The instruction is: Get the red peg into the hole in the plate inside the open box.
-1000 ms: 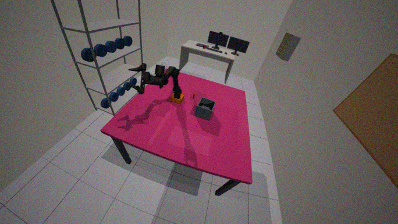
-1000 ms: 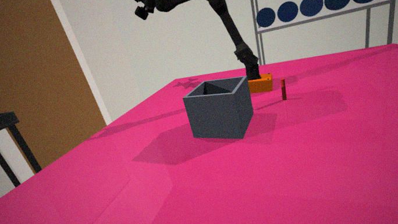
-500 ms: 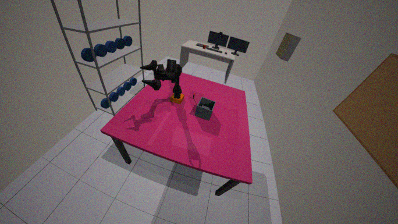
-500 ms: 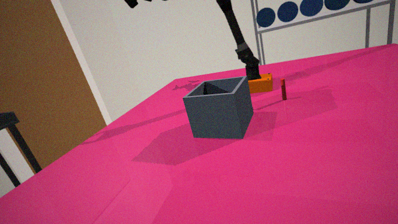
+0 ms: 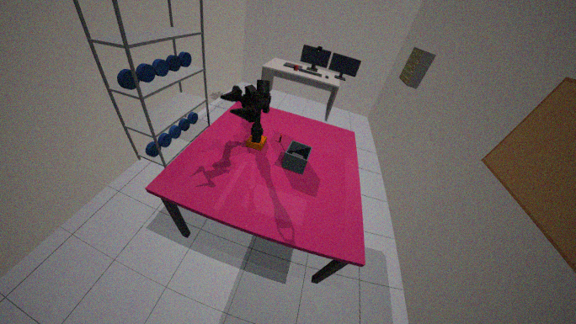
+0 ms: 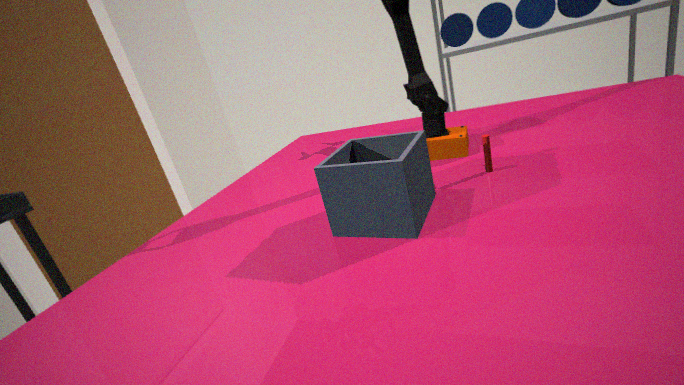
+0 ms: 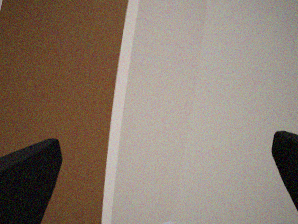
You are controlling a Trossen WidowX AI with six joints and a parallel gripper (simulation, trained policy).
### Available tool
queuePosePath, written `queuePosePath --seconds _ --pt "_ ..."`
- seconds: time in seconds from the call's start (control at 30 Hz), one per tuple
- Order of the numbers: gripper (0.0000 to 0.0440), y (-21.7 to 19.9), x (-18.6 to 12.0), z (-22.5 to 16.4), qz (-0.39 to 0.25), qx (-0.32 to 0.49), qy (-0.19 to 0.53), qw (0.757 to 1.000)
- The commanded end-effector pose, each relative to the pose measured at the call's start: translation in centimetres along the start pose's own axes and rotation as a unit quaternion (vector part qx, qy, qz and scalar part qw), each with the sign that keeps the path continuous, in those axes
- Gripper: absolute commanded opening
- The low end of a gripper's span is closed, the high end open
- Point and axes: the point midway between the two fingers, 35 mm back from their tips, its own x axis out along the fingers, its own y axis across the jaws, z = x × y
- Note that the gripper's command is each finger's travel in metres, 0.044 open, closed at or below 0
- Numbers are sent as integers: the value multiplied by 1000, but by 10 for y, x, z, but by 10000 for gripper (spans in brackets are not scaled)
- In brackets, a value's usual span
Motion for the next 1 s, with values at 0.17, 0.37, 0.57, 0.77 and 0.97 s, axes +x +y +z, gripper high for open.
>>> queuePosePath --seconds 0.17,0.37,0.57,0.77,0.97 --pt "440 16 -39 20 59 99 1 993" --pt "440 26 -67 31 102 165 6 981" --pt "440 35 -96 42 147 230 17 962" --pt "440 42 -125 51 192 293 33 936" --pt "440 47 -155 59 236 352 56 904"
